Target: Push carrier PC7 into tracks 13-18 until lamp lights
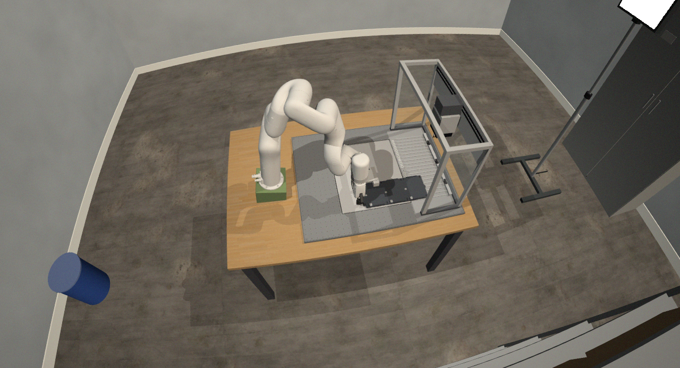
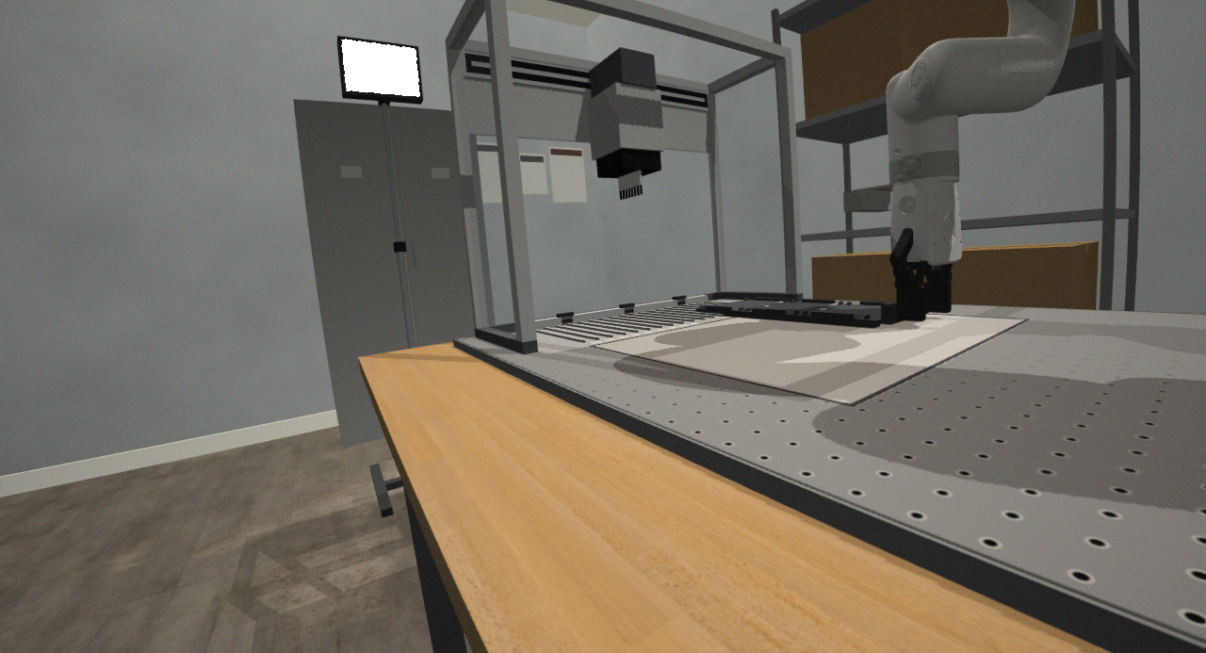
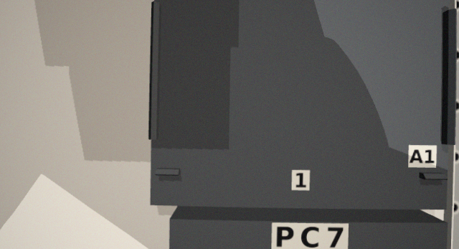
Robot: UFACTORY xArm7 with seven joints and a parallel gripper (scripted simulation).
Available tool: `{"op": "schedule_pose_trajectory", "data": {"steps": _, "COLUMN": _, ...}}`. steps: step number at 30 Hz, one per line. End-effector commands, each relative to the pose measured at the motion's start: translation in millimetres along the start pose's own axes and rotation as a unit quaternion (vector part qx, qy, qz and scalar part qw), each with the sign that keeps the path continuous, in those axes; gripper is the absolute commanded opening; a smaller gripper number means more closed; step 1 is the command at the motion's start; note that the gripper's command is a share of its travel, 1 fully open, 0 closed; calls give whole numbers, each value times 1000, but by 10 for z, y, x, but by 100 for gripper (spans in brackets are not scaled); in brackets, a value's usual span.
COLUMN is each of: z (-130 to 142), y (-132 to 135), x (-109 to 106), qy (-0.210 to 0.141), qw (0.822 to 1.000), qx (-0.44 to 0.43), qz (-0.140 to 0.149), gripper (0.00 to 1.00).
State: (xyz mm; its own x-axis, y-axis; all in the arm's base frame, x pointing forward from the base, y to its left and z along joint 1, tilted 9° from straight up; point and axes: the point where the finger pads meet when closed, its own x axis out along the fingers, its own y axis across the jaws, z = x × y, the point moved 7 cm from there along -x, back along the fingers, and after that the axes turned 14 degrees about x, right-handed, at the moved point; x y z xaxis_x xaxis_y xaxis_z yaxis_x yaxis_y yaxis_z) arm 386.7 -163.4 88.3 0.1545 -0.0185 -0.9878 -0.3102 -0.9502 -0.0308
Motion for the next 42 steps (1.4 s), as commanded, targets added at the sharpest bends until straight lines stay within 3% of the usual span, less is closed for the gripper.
{"op": "schedule_pose_trajectory", "data": {"steps": 1, "z": -45, "y": -6, "x": -10, "qy": 2, "qw": 1000, "qx": 0, "qz": 0, "gripper": 82}}
{"op": "schedule_pose_trajectory", "data": {"steps": 42, "z": -405, "y": -96, "x": -12, "qy": 2, "qw": 1000, "qx": 0, "qz": 0, "gripper": 82}}
